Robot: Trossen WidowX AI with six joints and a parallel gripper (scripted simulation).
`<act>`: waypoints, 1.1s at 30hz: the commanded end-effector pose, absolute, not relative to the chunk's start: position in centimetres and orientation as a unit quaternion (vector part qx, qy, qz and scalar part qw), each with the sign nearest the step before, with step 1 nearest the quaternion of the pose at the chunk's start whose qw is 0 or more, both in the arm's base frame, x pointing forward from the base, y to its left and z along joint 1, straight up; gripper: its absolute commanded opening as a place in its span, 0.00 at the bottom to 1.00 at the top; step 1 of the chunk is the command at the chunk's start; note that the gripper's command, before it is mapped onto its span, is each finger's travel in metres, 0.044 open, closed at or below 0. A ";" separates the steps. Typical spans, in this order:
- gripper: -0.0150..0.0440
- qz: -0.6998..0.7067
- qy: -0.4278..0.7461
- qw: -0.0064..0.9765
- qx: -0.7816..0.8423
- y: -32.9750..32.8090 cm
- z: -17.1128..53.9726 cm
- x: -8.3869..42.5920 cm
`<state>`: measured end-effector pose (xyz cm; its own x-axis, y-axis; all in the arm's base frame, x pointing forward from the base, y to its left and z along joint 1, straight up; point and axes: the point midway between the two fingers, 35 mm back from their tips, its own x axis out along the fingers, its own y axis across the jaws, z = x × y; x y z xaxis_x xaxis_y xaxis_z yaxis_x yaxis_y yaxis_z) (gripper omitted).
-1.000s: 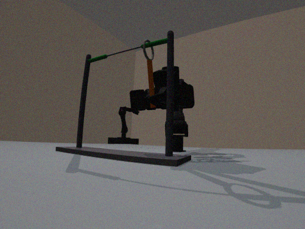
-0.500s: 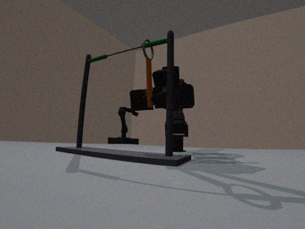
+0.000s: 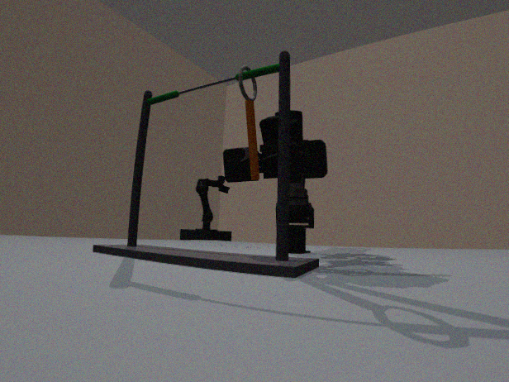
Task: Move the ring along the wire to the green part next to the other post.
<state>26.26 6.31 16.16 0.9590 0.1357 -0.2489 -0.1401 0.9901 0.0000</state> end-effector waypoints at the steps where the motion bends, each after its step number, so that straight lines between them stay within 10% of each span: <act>1: 0.53 0.067 0.126 0.990 -0.007 6.1 16.3 25.5; 33: 0.53 0.066 0.128 0.990 -0.006 5.7 16.6 23.4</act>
<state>23.38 5.77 16.64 0.9588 0.1336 -0.2509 -0.1374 0.9905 0.0023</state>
